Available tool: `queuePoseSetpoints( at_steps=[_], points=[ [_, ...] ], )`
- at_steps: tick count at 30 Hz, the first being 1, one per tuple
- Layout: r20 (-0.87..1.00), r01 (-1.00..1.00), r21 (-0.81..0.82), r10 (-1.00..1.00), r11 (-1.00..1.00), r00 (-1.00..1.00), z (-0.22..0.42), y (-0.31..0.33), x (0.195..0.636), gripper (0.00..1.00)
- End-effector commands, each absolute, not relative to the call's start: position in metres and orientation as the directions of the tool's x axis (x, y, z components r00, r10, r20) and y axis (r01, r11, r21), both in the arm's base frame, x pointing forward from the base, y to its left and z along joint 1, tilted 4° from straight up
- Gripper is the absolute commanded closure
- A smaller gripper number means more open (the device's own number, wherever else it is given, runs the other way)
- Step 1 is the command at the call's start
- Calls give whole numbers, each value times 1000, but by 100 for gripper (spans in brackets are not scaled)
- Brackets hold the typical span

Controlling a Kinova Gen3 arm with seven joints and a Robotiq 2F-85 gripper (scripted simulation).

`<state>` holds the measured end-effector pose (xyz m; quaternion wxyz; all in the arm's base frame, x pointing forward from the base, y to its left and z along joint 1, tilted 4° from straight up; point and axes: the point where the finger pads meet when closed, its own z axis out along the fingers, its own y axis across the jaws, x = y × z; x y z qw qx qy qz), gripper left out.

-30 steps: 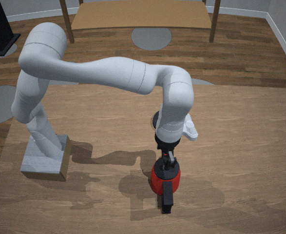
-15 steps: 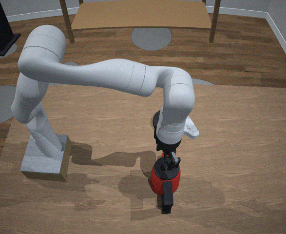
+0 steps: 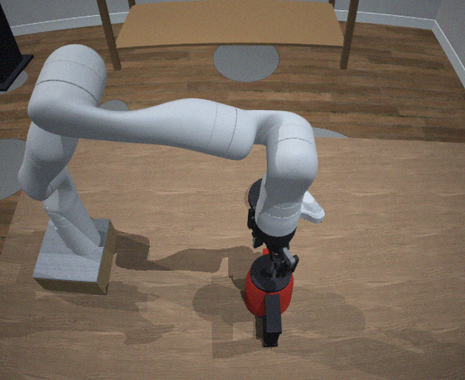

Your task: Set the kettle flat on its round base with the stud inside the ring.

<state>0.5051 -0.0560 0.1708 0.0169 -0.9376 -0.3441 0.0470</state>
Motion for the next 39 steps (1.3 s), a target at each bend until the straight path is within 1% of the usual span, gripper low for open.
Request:
queuePoseSetpoints(
  at_steps=[1, 39],
  points=[
    [-73, 656, -65, 659, -752, 748, 171, -58, 506, 20],
    [-35, 850, -80, 854, -520, 519, 174, -68, 513, 20]
  ],
)
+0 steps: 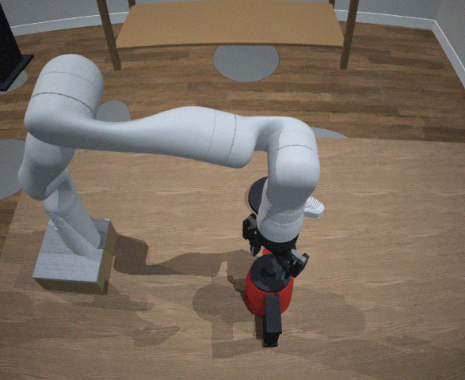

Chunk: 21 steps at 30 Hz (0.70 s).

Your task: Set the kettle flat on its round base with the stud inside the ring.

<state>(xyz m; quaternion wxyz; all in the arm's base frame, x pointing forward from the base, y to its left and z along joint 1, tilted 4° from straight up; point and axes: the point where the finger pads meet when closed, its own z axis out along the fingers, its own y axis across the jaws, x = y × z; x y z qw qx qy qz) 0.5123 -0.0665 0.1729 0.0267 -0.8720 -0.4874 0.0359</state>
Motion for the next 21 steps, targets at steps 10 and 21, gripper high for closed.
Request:
queuePoseSetpoints(
  at_steps=[10, 21],
  points=[
    [-23, 891, -81, 895, -446, 446, 174, -71, 515, 20],
    [-13, 921, -81, 925, -381, 381, 175, -73, 516, 20]
  ],
)
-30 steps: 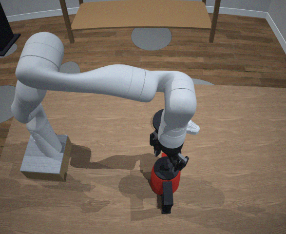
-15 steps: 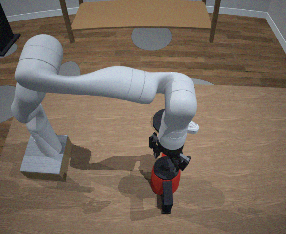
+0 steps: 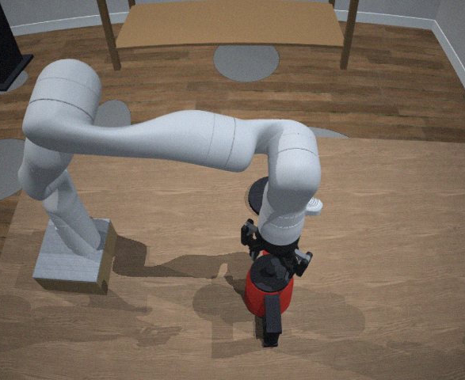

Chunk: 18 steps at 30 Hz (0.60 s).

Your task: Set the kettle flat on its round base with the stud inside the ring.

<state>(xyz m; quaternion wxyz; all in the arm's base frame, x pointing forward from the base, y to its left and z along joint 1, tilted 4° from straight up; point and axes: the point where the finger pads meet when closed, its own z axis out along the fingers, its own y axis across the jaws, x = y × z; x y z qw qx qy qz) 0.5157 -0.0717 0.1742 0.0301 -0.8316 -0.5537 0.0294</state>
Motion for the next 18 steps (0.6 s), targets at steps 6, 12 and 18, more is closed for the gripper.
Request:
queuePoseSetpoints(
  at_steps=[6, 12, 18],
  points=[
    [-7, 938, -80, 941, -338, 338, 175, -75, 517, 20],
    [-3, 947, -79, 950, -310, 311, 176, -76, 518, 20],
    [2, 960, -78, 963, -269, 270, 176, -77, 519, 20]
  ],
)
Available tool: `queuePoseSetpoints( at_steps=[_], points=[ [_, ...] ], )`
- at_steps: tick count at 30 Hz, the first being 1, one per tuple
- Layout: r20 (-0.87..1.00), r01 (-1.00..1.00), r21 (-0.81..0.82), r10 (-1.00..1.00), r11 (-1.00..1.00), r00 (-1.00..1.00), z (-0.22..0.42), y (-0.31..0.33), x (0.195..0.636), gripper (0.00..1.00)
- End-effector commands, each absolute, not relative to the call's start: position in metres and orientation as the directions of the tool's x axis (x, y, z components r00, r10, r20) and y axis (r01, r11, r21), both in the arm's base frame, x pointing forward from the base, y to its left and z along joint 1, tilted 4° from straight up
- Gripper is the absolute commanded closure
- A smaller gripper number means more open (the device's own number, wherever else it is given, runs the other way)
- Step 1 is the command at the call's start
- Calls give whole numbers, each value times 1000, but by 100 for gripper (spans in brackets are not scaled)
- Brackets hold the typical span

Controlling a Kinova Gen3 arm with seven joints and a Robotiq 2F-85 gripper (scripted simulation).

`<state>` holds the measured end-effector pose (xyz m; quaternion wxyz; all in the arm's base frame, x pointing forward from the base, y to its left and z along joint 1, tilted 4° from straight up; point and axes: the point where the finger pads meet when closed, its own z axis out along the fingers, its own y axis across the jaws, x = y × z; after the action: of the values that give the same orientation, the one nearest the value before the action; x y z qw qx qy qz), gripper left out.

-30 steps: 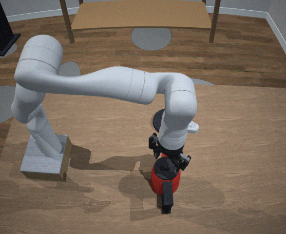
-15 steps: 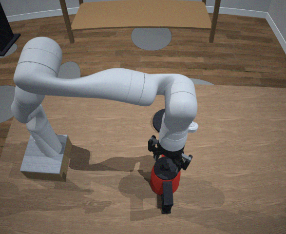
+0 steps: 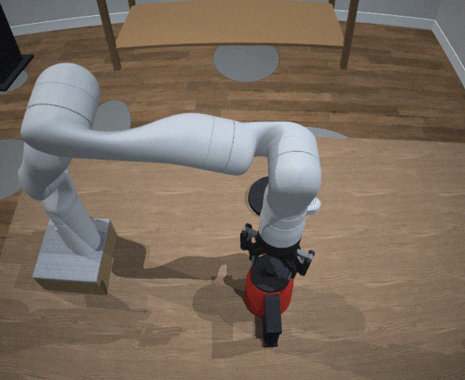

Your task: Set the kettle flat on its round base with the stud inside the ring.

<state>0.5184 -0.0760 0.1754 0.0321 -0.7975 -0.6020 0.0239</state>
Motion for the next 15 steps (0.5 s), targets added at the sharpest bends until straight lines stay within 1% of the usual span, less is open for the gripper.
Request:
queuePoseSetpoints(
  at_steps=[1, 15],
  points=[
    [3, 962, -78, 965, -263, 264, 176, -78, 519, 20],
    [13, 980, -74, 982, -186, 187, 177, -81, 521, 20]
  ],
)
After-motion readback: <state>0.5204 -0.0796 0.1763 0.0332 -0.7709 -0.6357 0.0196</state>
